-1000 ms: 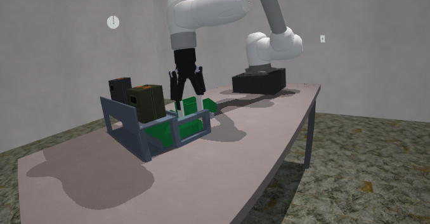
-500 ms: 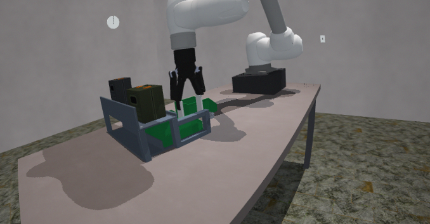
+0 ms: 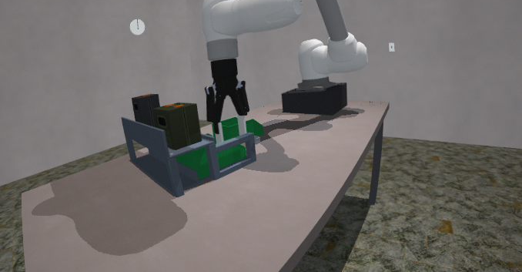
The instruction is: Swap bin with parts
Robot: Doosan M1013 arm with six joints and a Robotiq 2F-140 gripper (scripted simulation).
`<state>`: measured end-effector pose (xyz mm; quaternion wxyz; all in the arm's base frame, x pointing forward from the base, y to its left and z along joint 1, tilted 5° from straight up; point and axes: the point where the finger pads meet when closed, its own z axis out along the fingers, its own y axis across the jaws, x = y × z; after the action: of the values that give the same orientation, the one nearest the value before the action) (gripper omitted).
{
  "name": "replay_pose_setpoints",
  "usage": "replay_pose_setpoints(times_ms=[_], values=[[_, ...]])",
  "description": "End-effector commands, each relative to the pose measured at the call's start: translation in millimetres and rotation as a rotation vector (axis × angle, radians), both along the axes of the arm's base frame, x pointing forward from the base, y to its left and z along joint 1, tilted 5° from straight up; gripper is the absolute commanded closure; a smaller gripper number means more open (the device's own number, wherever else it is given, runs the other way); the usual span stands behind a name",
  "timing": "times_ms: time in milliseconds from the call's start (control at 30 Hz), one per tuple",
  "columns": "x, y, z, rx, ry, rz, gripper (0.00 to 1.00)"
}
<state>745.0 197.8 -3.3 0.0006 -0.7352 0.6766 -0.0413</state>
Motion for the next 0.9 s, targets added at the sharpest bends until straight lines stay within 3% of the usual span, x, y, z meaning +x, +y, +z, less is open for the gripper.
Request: replay_pose_setpoints(times_ms=[0, 867], values=[[1, -2, -3, -0.001, -0.002, 0.003, 0.38], [2, -3, -18, -0.001, -0.002, 0.003, 0.38]])
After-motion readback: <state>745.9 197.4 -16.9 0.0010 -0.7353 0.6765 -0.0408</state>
